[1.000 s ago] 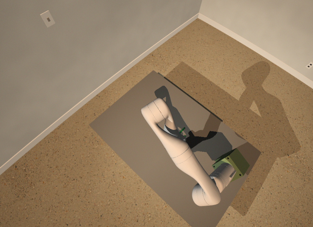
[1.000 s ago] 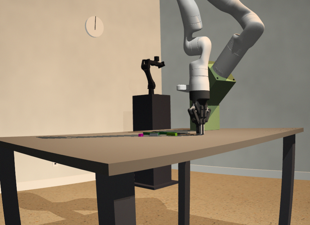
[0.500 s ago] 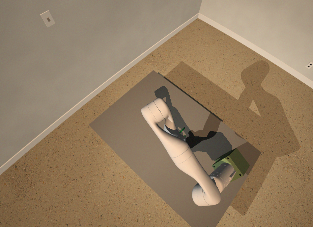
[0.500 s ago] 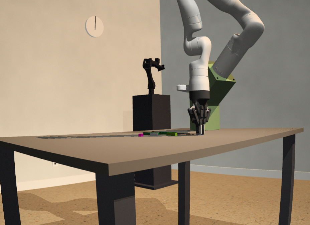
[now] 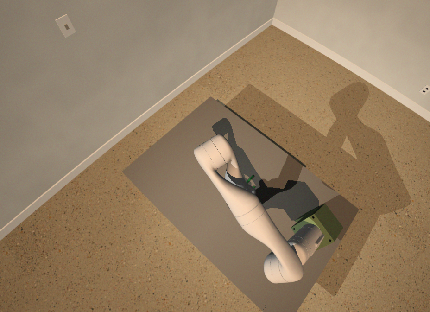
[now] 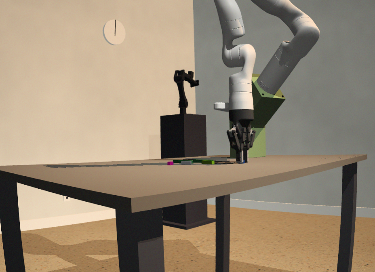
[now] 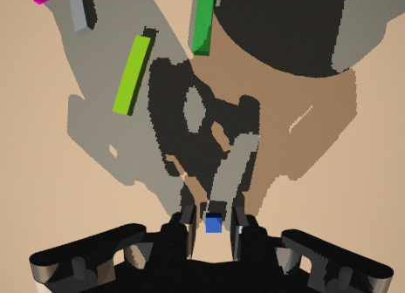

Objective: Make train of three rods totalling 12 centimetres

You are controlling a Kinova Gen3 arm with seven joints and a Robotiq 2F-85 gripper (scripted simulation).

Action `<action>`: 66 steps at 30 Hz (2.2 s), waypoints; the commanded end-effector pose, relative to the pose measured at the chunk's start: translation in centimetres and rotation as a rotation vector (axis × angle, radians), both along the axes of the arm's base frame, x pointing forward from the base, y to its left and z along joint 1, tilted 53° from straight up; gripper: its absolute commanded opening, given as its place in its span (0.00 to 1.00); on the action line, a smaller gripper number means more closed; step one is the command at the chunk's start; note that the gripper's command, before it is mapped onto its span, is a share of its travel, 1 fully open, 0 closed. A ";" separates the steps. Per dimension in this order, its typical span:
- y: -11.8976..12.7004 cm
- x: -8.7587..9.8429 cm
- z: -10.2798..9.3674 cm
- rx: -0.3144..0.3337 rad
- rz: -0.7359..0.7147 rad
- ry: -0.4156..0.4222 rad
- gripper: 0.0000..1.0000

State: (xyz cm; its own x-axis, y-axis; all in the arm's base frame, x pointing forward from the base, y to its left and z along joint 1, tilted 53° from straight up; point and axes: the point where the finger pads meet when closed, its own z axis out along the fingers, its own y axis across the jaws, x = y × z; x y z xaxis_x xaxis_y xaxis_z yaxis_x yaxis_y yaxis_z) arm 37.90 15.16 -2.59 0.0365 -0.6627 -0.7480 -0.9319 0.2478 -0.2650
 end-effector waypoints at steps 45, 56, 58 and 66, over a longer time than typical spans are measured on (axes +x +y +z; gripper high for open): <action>-6.4 -3.2 5.5 0.000 -0.001 0.000 1.00; -6.4 -3.2 5.5 0.000 -0.001 0.000 1.00; -6.4 -3.2 5.5 0.000 -0.001 0.000 1.00; -6.5 -2.9 5.1 -0.005 0.012 -0.009 1.00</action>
State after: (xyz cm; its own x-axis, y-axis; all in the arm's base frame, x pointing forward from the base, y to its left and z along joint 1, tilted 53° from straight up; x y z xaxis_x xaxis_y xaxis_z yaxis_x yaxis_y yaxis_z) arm 34.81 8.72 2.64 0.0530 -0.6675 -0.7427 -0.9331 0.2318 -0.2749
